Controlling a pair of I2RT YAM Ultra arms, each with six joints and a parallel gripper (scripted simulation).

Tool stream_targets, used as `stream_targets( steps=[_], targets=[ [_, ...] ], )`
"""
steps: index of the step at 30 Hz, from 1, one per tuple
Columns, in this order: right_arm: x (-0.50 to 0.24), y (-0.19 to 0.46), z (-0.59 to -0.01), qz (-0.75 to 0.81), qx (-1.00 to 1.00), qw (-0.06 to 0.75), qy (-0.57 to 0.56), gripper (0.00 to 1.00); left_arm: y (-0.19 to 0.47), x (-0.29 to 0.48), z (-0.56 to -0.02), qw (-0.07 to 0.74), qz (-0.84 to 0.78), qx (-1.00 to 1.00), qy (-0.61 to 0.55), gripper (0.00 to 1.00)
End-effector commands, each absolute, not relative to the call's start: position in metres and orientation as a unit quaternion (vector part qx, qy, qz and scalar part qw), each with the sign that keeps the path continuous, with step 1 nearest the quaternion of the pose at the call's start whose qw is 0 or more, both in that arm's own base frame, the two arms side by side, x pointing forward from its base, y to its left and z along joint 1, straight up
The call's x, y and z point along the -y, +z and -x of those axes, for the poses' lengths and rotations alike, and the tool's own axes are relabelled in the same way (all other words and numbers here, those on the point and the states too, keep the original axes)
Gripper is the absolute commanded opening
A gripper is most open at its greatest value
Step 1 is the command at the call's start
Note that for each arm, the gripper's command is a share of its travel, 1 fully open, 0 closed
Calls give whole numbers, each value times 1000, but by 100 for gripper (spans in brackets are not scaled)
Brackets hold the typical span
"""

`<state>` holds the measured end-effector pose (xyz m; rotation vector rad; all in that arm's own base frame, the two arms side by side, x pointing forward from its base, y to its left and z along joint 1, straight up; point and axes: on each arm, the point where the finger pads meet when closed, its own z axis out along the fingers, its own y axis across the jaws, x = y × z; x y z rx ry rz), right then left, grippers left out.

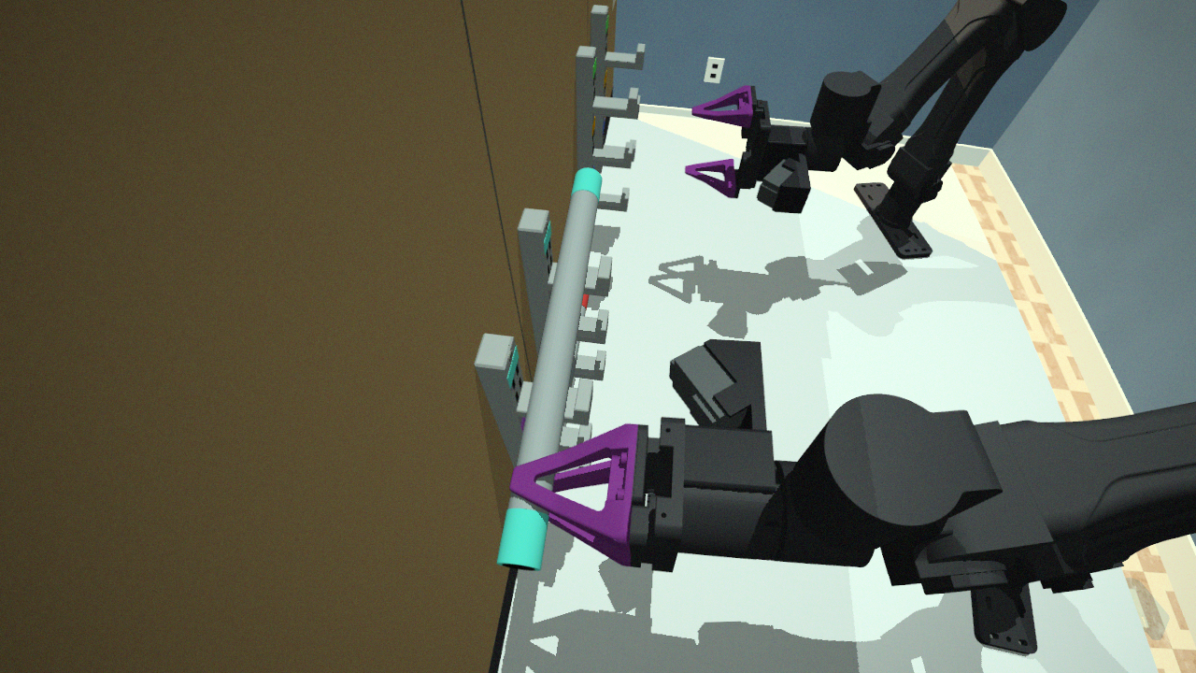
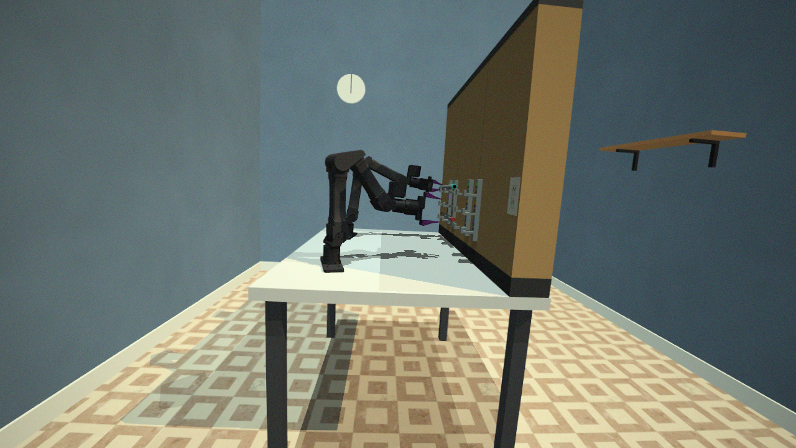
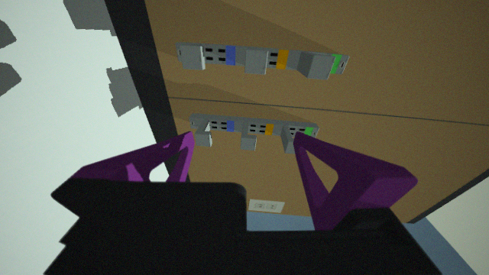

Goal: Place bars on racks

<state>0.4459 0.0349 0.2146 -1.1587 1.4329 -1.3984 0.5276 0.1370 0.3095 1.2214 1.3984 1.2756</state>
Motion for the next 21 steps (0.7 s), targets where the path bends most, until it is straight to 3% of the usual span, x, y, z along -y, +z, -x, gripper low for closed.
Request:
stream_targets(
  steps=[1,21],
  targets=[
    [-31,238,-443,430,-562,428,-562,100,348,-130,-525,462,-462,-535,536,0],
    [-31,238,-443,430,-562,428,-562,100,341,-130,-525,462,-462,-535,536,0]
  ],
)
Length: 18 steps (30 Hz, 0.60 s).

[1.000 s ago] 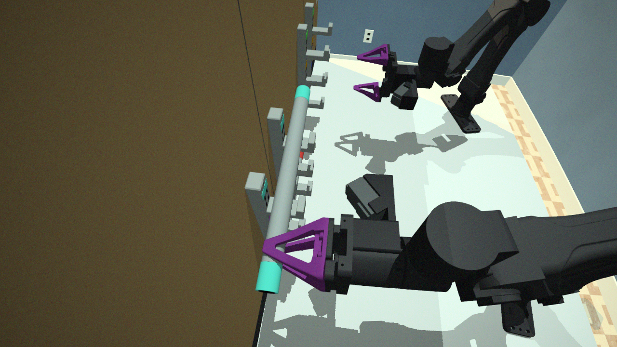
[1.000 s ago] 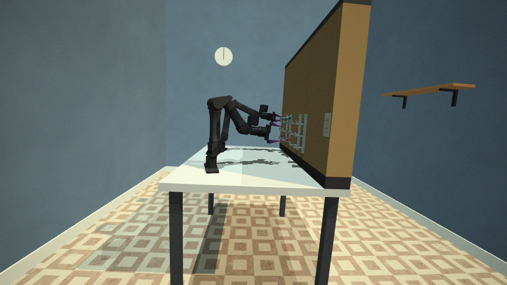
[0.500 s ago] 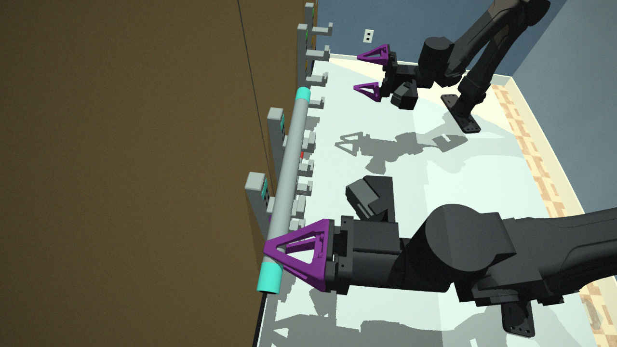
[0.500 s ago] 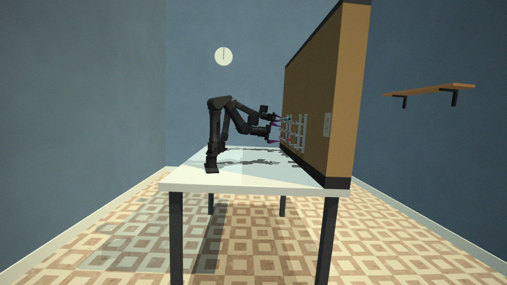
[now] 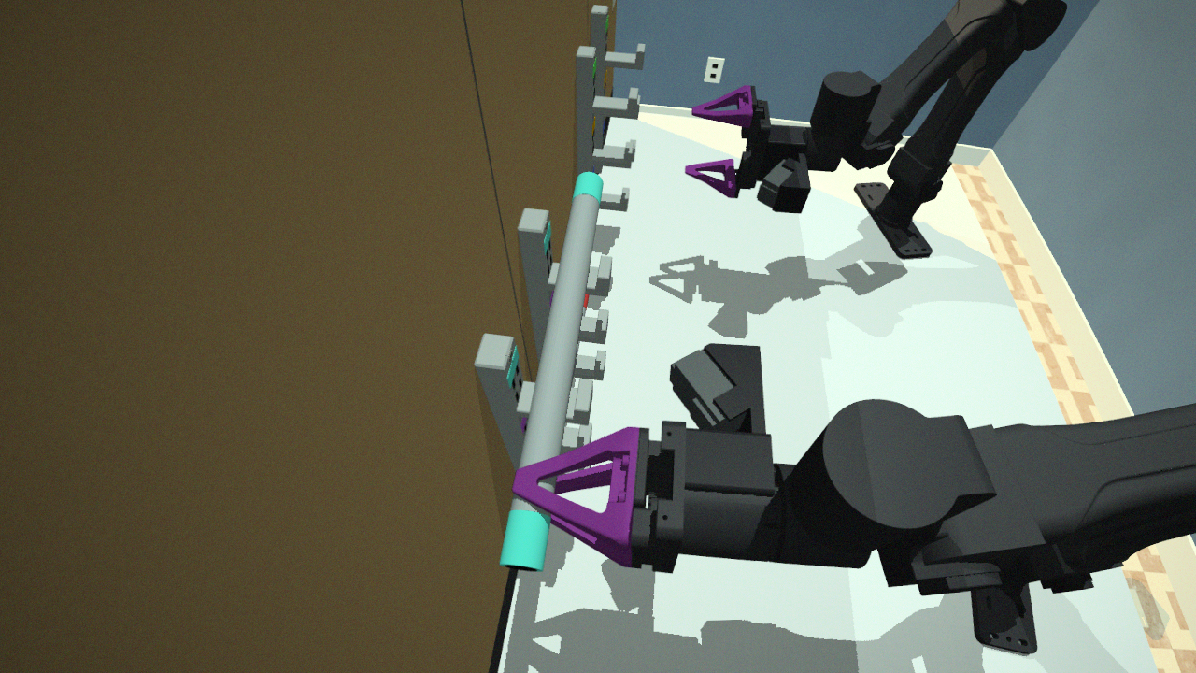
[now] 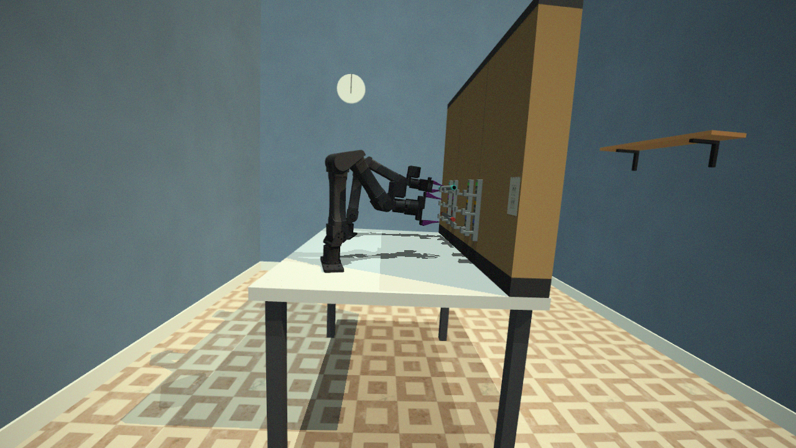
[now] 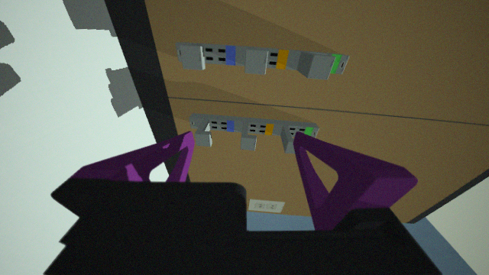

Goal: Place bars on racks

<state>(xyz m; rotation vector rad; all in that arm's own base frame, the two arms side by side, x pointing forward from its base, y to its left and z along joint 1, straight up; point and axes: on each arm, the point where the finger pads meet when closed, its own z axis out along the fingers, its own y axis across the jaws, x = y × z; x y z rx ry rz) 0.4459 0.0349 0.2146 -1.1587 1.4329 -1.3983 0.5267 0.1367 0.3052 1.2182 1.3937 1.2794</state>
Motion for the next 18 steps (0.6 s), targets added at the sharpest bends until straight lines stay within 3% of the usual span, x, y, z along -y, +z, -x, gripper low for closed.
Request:
stream_targets(
  steps=[1,18],
  targets=[
    [-31,238,-443,430,-562,428,-562,100,340,-130,-525,462,-462,-535,536,0],
    [-31,238,-443,430,-562,428,-562,100,335,-130,-525,462,-463,-535,535,0]
  ],
)
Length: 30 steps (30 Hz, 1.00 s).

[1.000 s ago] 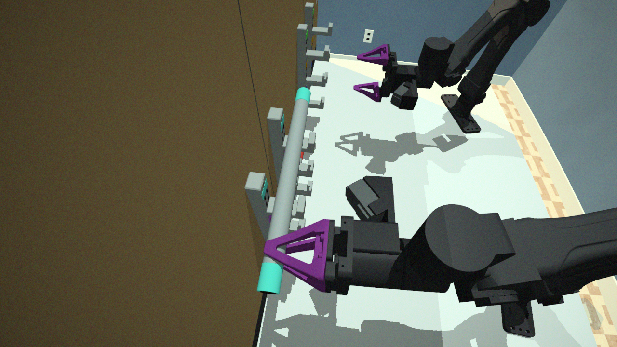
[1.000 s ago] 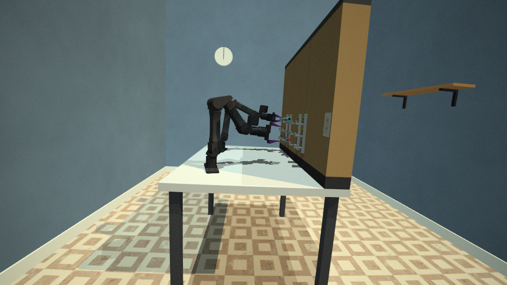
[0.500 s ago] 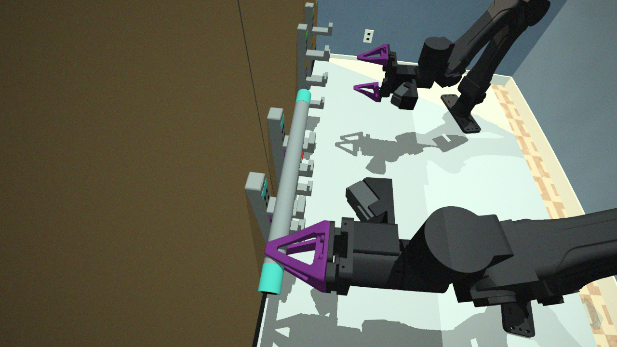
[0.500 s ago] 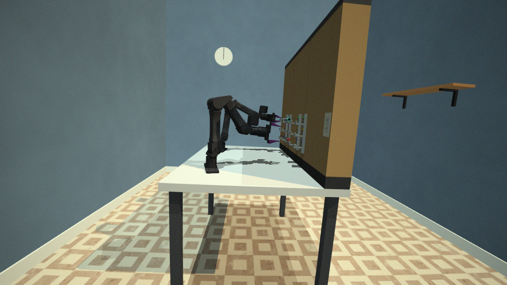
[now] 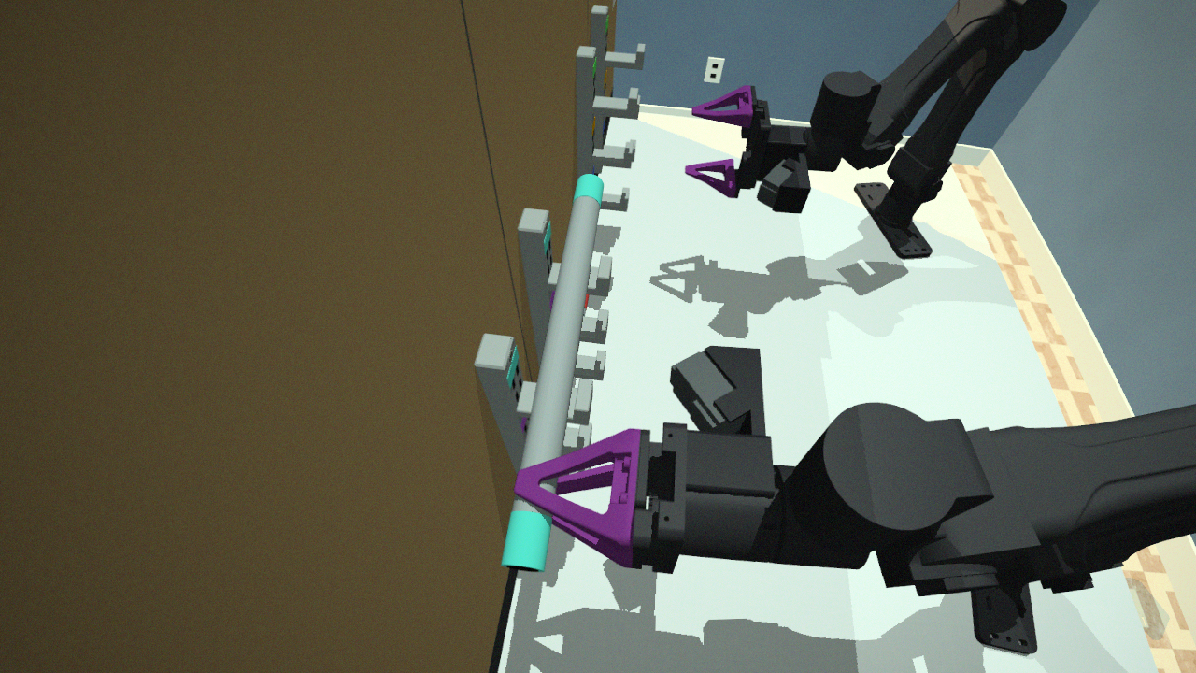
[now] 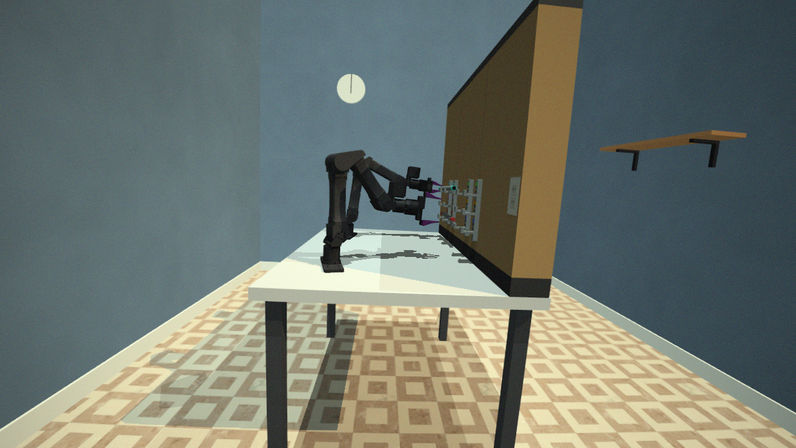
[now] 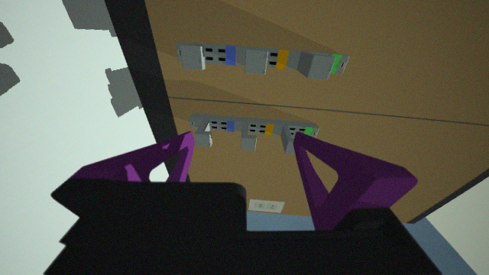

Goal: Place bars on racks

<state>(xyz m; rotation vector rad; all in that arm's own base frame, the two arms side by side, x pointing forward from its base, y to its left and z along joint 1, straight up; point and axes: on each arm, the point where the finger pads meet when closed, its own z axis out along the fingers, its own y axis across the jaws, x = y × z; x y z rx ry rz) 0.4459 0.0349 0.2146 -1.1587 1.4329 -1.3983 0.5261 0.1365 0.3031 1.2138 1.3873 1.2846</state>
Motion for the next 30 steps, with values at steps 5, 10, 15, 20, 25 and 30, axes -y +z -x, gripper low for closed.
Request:
stream_targets(
  steps=[5,10,15,20,25,30],
  targets=[
    [-31,238,-443,430,-562,428,-562,100,334,-130,-525,462,-463,-535,535,0],
    [-31,238,-443,430,-562,428,-562,100,333,-130,-525,462,-463,-535,535,0],
    [-31,238,-443,430,-562,428,-562,100,332,-130,-525,462,-463,-535,535,0],
    [-31,238,-443,430,-562,428,-562,100,331,-130,-525,462,-463,-535,535,0],
    [-31,238,-443,430,-562,428,-562,100,330,-130,-525,462,-463,-535,535,0],
    [-31,238,-443,430,-562,428,-562,100,329,-130,-525,462,-463,-535,535,0]
  ],
)
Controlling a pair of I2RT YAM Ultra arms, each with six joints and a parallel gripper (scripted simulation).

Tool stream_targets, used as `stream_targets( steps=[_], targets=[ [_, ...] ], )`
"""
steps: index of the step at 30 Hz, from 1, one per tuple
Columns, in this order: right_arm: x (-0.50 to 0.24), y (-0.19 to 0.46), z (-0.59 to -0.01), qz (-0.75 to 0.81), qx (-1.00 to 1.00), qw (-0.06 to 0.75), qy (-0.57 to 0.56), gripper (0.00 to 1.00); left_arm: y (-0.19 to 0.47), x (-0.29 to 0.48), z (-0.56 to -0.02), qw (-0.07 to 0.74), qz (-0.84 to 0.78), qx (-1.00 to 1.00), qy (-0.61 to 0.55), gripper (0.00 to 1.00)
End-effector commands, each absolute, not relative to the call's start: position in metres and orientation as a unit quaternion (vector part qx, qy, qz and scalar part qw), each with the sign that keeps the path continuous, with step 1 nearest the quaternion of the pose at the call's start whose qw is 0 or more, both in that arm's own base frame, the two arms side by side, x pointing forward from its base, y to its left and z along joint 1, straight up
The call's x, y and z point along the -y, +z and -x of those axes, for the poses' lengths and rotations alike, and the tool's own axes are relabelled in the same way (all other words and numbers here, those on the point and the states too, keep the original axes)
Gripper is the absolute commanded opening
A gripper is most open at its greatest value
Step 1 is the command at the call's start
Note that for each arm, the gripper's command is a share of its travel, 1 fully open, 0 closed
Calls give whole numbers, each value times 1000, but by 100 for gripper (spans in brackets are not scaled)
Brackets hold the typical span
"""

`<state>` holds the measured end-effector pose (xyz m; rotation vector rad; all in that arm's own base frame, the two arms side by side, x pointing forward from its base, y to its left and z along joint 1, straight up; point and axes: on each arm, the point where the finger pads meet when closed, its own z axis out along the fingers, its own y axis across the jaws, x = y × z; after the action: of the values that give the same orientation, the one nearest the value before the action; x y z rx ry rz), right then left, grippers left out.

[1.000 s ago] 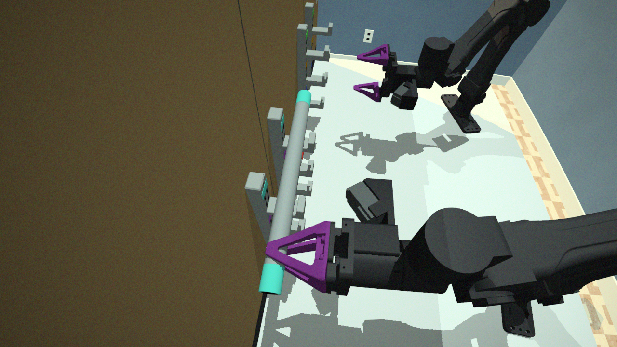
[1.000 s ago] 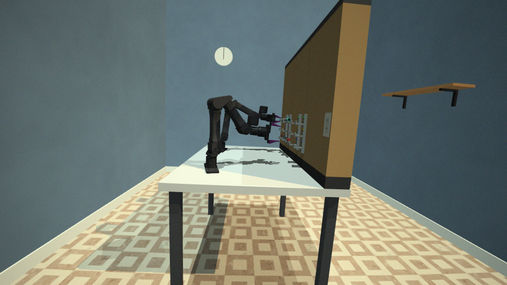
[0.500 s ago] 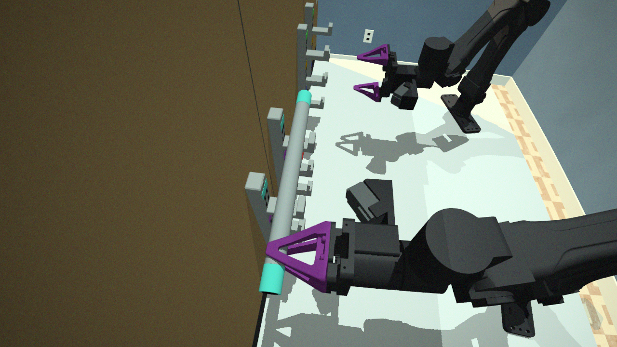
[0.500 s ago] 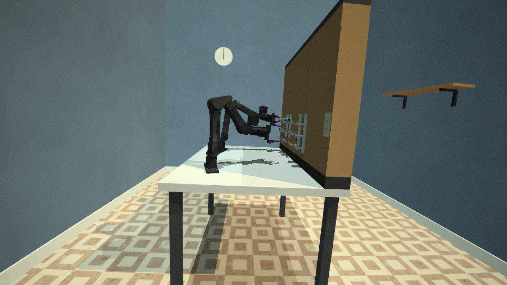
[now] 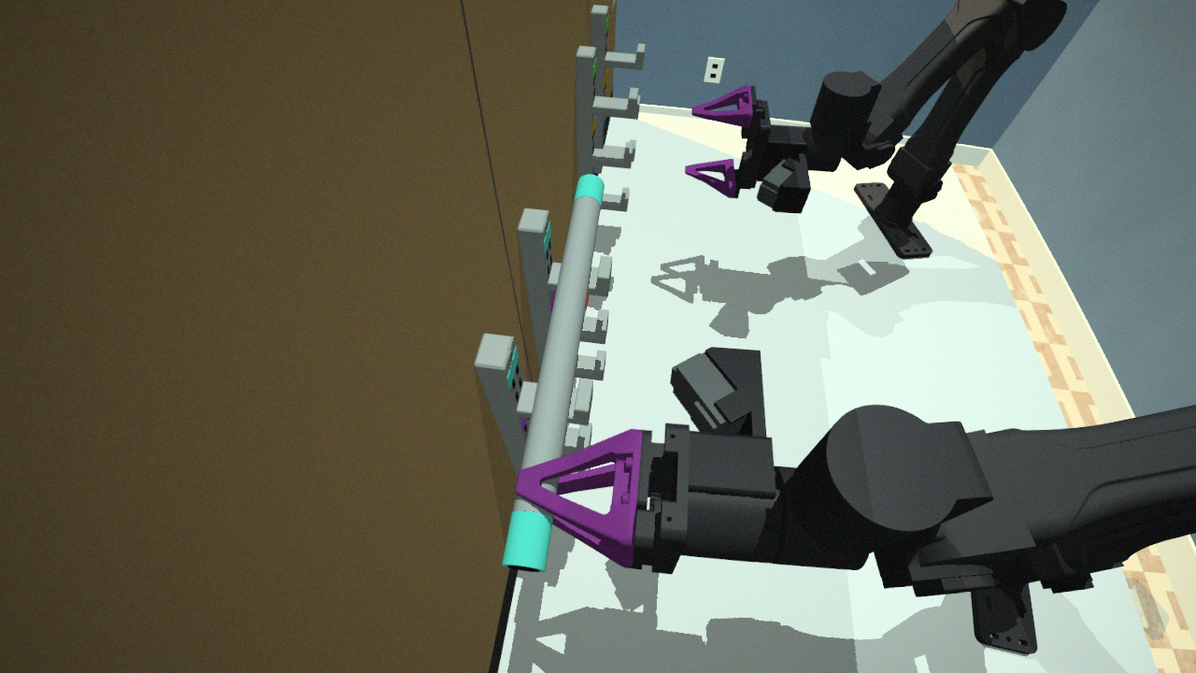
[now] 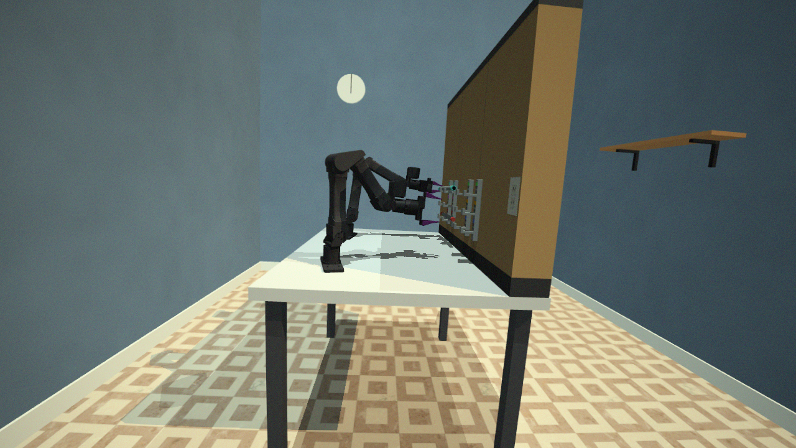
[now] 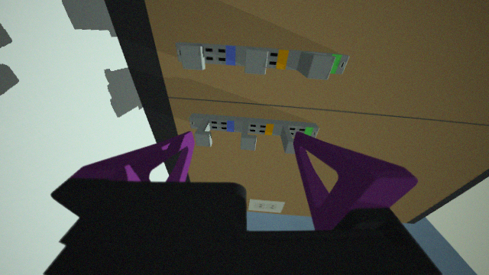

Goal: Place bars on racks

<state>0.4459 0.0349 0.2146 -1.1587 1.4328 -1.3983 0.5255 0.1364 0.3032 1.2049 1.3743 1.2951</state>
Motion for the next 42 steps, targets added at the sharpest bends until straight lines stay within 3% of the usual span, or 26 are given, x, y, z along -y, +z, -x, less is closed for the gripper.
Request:
stream_targets(
  steps=[1,42],
  targets=[
    [-31,238,-443,430,-562,428,-562,100,329,-130,-525,462,-463,-535,535,0],
    [-31,238,-443,430,-562,428,-562,100,321,-130,-525,462,-463,-535,535,0]
  ],
)
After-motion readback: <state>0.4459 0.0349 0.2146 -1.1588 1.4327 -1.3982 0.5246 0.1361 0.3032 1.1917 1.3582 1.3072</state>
